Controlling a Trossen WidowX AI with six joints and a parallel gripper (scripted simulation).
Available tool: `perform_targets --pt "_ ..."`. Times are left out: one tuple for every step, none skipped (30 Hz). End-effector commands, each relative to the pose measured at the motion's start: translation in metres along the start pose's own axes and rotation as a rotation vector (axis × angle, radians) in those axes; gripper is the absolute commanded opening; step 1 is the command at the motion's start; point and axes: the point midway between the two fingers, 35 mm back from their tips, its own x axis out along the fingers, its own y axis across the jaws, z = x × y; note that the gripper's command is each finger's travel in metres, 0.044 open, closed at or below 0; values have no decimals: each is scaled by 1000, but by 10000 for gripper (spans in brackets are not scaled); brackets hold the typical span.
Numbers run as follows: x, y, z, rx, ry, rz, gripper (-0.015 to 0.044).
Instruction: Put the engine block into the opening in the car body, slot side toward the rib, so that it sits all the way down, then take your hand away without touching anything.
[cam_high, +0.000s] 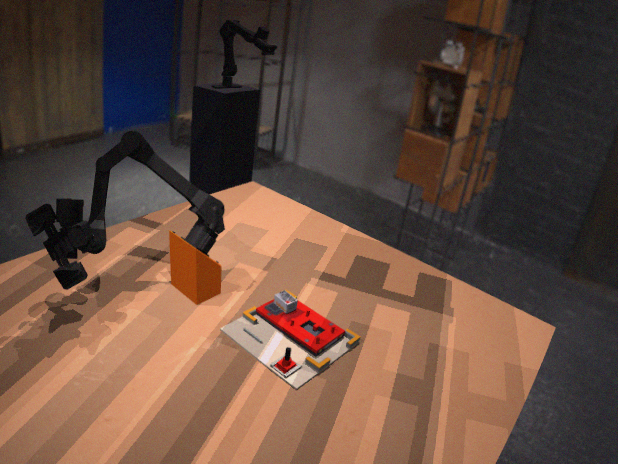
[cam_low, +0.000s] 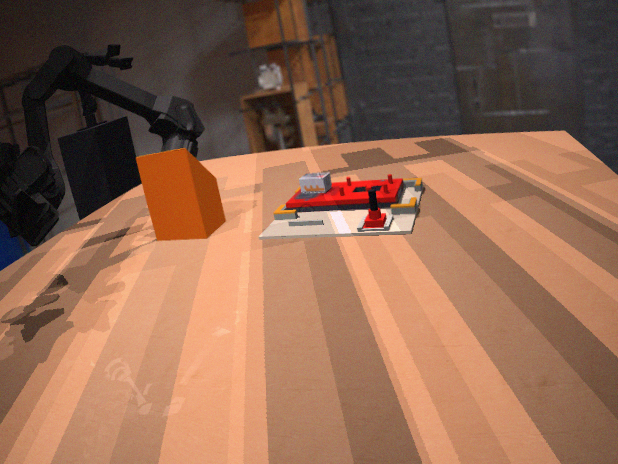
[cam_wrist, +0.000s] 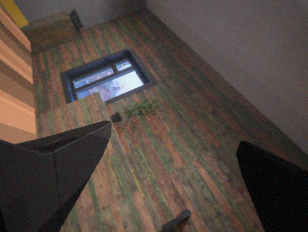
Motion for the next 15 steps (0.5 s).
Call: perform_targets --pt "0 0 0 0 0 0 426" --pt "1 0 0 2 1 2 440" --pt "5 -1 1 7 4 9 440" --pt "12 -2 3 15 10 20 440" --pt "19 -3 5 29 14 36 440" --pt "26 -4 8 50 13 55 440" --pt "33 -4 11 71 11 74 440" --pt "40 -4 15 92 10 93 440" --pt "47 -3 18 113 9 113 440" --pt "54 -3 22 134 9 133 440" --pt "61 -2 26 155 9 153 440" --pt "68 -1 30 178 11 175 440" --pt "76 1 35 202 13 198 440" --pt "83 3 40 226 16 221 440" --pt "91 5 45 249 19 245 440"
